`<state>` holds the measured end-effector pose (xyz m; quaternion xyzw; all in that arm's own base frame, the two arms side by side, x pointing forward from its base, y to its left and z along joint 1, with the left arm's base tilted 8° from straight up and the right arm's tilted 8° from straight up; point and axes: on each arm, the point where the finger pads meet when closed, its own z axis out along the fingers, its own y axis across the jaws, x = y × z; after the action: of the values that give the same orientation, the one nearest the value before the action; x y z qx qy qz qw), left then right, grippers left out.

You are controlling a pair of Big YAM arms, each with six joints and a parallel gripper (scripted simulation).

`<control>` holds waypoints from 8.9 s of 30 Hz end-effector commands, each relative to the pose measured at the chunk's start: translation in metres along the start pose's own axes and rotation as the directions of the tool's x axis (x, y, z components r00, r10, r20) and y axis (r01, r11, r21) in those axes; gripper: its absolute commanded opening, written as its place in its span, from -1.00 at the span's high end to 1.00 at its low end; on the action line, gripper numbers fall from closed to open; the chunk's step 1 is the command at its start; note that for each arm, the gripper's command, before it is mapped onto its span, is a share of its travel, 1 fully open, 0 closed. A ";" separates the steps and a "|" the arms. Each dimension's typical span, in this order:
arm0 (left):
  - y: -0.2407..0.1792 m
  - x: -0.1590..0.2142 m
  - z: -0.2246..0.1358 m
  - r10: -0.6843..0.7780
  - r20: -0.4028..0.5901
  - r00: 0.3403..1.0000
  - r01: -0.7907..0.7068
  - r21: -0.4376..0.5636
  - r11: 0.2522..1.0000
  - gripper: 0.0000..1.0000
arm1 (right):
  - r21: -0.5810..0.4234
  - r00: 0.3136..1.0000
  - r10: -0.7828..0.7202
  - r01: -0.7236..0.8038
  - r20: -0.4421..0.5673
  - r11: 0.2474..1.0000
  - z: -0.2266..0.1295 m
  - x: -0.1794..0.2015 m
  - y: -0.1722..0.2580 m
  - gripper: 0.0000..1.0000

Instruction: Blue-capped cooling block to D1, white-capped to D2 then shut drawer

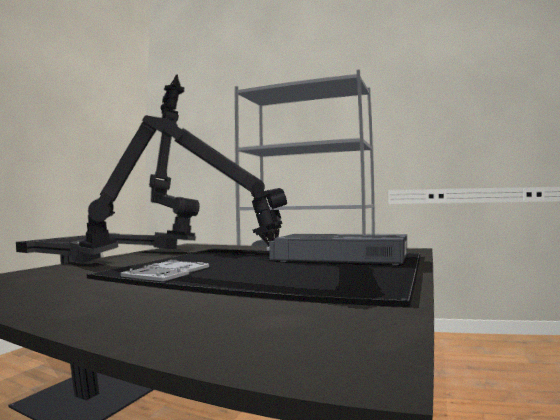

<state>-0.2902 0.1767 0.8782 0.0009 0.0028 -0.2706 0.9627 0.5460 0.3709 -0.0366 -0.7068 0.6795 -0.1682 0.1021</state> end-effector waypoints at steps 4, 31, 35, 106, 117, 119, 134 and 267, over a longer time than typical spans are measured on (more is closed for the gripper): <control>-0.002 0.023 0.008 0.008 -0.034 0.999 -0.008 0.001 1.000 1.00 | -0.016 1.000 -0.006 0.006 0.002 1.000 -0.027 -0.010 0.021 1.00; -0.002 0.023 0.008 0.008 -0.034 0.999 -0.008 0.001 1.000 1.00 | -0.016 1.000 -0.006 0.006 0.002 1.000 -0.027 -0.010 0.021 1.00; -0.002 0.023 0.008 0.008 -0.034 0.999 -0.008 0.001 1.000 1.00 | -0.016 1.000 -0.006 0.006 0.002 1.000 -0.027 -0.010 0.021 1.00; -0.002 0.023 0.008 0.008 -0.034 0.999 -0.008 0.001 1.000 1.00 | -0.019 1.000 -0.006 0.006 0.003 1.000 -0.034 -0.010 0.050 1.00; -0.002 0.023 0.008 0.008 -0.034 0.999 -0.008 0.001 1.000 1.00 | -0.018 1.000 -0.006 0.006 0.002 1.000 -0.037 -0.010 0.059 1.00; -0.002 0.023 0.008 0.008 -0.034 0.999 -0.008 0.001 1.000 1.00 | -0.018 1.000 -0.006 0.006 0.002 1.000 -0.037 -0.010 0.062 1.00; -0.002 0.023 0.008 0.008 -0.034 0.999 -0.008 0.001 1.000 1.00 | -0.016 1.000 -0.004 0.004 0.007 1.000 -0.030 -0.012 0.083 1.00; -0.002 0.023 0.008 0.008 -0.034 0.999 -0.008 0.001 1.000 1.00 | -0.042 1.000 -0.014 0.014 -0.011 0.999 -0.059 -0.007 0.213 1.00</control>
<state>-0.2902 0.1767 0.8782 0.0009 0.0028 -0.2706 0.9627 0.3434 0.3637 -0.0519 -0.7092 0.6801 -0.1655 0.0844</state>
